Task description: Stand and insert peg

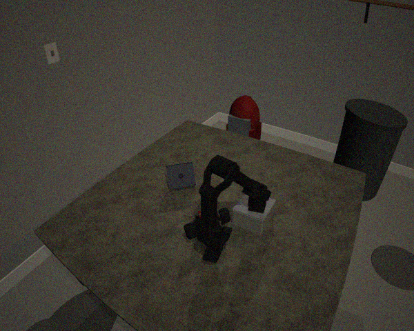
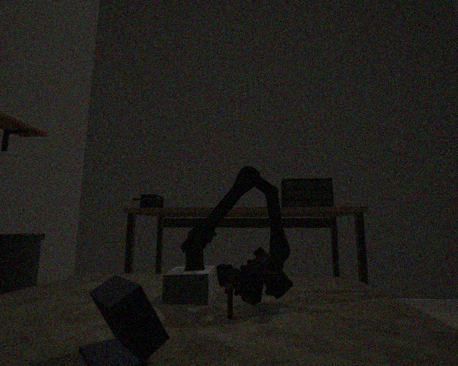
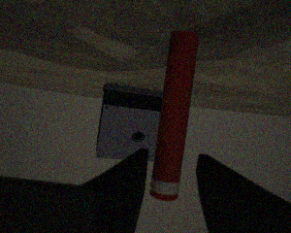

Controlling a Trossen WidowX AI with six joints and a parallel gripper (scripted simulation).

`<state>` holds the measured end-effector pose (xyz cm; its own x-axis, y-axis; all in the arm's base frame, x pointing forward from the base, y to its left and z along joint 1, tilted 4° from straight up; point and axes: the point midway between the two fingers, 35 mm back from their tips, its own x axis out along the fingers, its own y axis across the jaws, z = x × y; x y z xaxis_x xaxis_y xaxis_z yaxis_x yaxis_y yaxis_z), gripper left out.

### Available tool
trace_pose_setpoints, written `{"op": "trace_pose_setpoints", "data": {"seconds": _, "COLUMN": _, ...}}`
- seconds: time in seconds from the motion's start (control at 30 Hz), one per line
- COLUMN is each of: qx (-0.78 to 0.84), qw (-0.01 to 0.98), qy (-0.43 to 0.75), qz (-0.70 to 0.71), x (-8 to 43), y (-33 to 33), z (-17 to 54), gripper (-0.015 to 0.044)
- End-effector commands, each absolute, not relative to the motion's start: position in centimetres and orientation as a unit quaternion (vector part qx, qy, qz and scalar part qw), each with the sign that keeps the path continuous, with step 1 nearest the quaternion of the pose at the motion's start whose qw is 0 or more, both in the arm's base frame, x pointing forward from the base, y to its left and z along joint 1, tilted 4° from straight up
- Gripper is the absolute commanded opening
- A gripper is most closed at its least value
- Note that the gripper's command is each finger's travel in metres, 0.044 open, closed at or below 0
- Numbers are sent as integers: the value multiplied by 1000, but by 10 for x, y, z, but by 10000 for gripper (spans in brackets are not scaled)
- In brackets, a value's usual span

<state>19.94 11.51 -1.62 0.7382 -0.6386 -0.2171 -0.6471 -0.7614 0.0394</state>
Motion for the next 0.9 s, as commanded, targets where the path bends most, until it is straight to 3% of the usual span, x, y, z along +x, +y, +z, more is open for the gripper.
{"op": "trace_pose_setpoints", "data": {"seconds": 0.0, "qx": -932, "qw": 19, "qy": 345, "qz": 109, "x": 199, "y": 115, "z": -16, "gripper": 130}}
{"op": "trace_pose_setpoints", "data": {"seconds": 0.6, "qx": -932, "qw": 19, "qy": 345, "qz": 109, "x": 199, "y": 115, "z": -16, "gripper": 130}}
{"op": "trace_pose_setpoints", "data": {"seconds": 0.87, "qx": -932, "qw": 19, "qy": 345, "qz": 109, "x": 199, "y": 115, "z": -16, "gripper": 340}}
